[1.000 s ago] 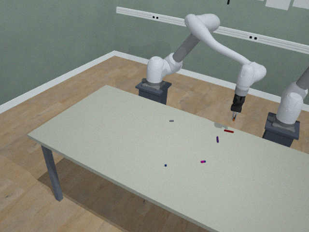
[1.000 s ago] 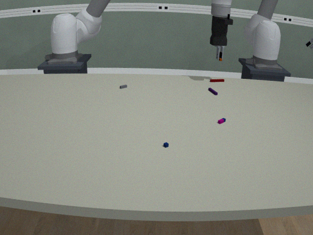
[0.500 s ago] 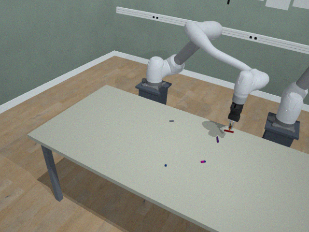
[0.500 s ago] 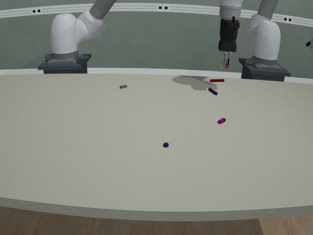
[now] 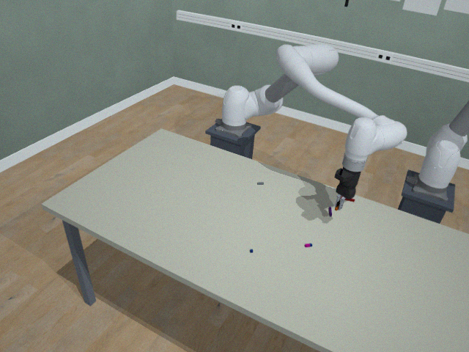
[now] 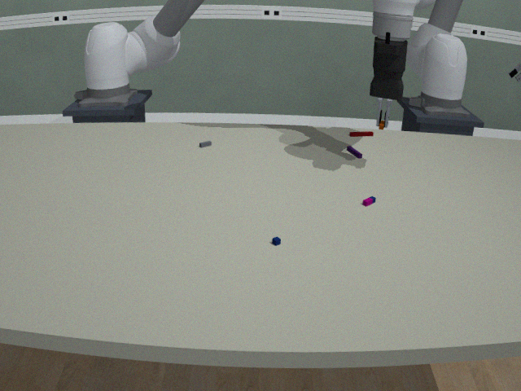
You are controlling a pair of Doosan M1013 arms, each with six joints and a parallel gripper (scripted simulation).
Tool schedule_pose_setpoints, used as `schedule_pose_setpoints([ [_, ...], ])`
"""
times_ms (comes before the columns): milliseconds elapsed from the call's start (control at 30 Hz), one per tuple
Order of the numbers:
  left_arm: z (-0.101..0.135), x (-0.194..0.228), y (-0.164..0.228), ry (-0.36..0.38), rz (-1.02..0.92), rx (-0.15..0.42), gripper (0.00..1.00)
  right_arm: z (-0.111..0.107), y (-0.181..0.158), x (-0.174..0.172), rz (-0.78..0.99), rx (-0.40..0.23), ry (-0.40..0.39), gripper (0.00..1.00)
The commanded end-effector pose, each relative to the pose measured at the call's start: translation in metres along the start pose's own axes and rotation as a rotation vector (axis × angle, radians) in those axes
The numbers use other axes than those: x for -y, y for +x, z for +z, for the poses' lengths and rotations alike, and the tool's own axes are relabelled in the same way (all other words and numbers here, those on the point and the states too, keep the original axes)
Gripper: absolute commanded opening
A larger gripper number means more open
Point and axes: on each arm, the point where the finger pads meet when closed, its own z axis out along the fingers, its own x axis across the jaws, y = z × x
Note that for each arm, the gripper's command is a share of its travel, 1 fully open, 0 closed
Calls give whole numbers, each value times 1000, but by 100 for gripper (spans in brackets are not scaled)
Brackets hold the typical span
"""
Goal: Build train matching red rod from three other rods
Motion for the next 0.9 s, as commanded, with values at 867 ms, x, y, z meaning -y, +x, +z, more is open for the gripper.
schedule_pose_setpoints([
  [867, 2, 4, 0, 6, 1, 7, 100, 4, 9, 224, 492, -8, 5, 24],
])
